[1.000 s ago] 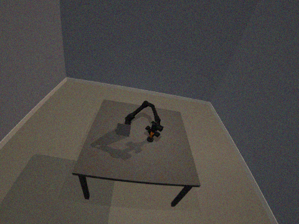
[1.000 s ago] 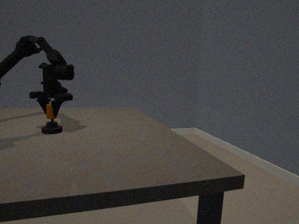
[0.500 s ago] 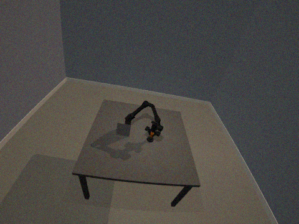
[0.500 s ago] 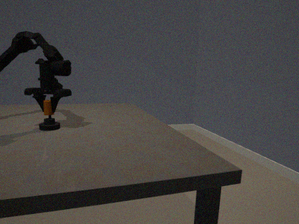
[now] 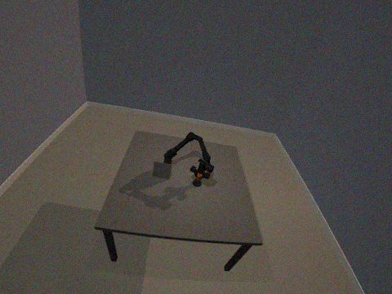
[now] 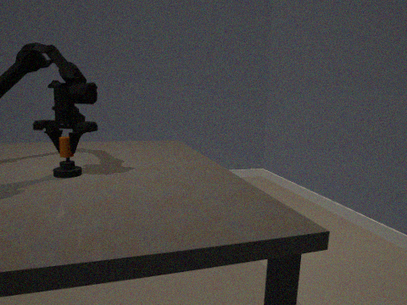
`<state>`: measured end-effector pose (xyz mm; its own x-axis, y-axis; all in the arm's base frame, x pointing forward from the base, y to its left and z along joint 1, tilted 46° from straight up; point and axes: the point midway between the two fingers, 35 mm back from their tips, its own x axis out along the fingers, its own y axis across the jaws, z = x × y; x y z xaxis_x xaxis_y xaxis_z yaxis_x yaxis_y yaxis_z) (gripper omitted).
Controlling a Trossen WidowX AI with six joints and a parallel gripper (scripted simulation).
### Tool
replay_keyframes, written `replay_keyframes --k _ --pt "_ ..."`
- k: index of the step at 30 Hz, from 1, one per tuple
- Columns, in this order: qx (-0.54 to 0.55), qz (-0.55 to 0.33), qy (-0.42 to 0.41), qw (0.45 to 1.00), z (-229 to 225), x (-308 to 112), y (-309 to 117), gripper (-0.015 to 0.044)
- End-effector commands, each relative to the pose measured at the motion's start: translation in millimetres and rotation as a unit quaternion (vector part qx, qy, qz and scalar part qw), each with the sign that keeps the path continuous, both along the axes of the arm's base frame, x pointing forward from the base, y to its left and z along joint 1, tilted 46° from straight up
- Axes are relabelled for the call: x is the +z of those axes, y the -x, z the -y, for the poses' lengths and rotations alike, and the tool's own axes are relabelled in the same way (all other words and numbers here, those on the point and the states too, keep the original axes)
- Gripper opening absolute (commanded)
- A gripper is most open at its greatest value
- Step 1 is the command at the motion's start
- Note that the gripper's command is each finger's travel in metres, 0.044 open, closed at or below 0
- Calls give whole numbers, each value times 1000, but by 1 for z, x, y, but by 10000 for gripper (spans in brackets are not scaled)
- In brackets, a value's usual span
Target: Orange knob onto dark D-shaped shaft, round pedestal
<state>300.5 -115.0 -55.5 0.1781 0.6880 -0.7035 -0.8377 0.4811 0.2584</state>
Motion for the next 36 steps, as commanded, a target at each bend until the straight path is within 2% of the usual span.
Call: replay_keyframes --k 1,19,26,36 --pt "2 1 1 1000 0 0 0 0" --pt "2 1 1 1000 2 3 0 0" --pt "71 69 18 995 2 2 1 0" --pt "75 73 19 994 1 0 0 0"
